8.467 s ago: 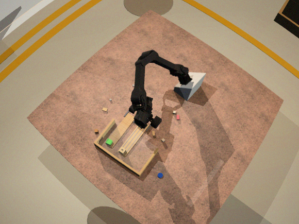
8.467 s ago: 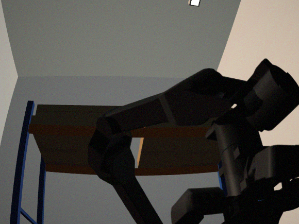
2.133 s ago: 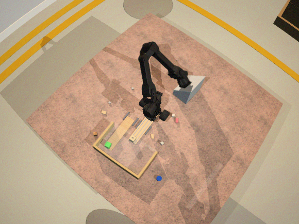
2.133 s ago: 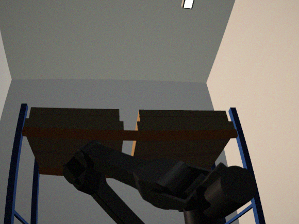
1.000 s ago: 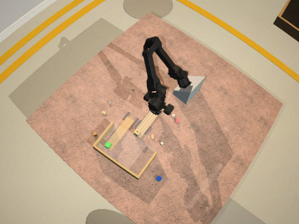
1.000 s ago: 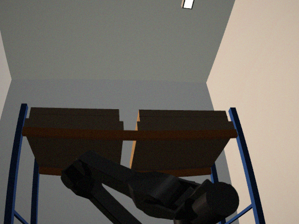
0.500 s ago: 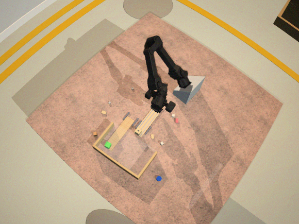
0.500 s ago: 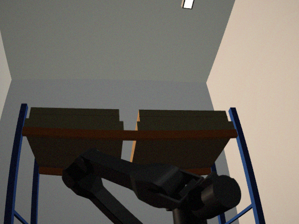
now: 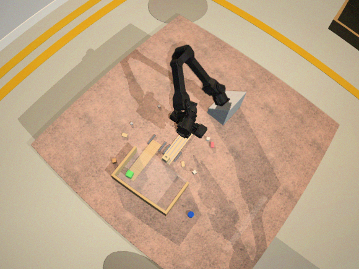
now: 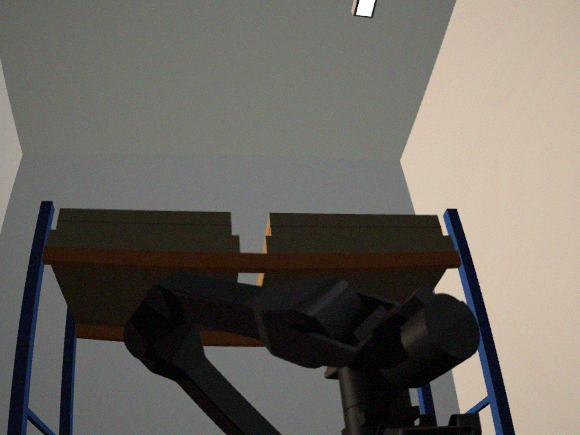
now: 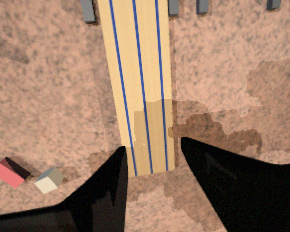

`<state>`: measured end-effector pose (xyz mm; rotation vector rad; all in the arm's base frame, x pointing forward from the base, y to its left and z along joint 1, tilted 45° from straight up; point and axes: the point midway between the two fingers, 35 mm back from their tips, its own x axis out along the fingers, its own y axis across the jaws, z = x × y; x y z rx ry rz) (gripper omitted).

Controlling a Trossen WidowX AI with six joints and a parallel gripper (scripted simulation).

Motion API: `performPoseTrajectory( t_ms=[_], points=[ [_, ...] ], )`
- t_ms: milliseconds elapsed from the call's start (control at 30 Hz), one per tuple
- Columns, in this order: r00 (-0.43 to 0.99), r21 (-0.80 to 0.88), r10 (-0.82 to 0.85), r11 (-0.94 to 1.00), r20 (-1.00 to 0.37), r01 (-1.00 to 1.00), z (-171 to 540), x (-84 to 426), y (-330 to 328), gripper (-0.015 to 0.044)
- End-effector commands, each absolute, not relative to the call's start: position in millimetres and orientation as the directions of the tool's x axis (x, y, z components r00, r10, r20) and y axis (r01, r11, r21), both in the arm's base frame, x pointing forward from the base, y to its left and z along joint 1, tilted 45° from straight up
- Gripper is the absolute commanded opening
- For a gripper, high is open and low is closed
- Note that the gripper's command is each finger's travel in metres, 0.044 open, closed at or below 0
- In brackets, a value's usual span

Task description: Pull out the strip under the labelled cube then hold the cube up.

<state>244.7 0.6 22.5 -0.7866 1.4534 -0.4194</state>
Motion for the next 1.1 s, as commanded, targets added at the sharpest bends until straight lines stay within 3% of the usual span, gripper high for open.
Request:
performPoseTrajectory(
  t_ms=[0, 167, 1067],
  points=[
    [0.108, -0.696, -0.691, 0.687, -0.715, -0.208, 23, 260, 5, 0.0315],
    [0.108, -0.696, -0.691, 0.688, -0.715, -0.208, 24, 276, 10, 0.0440],
    [0.111, -0.696, -0.690, 0.688, -0.715, -0.205, 28, 364, 37, 0.0440]
  ],
)
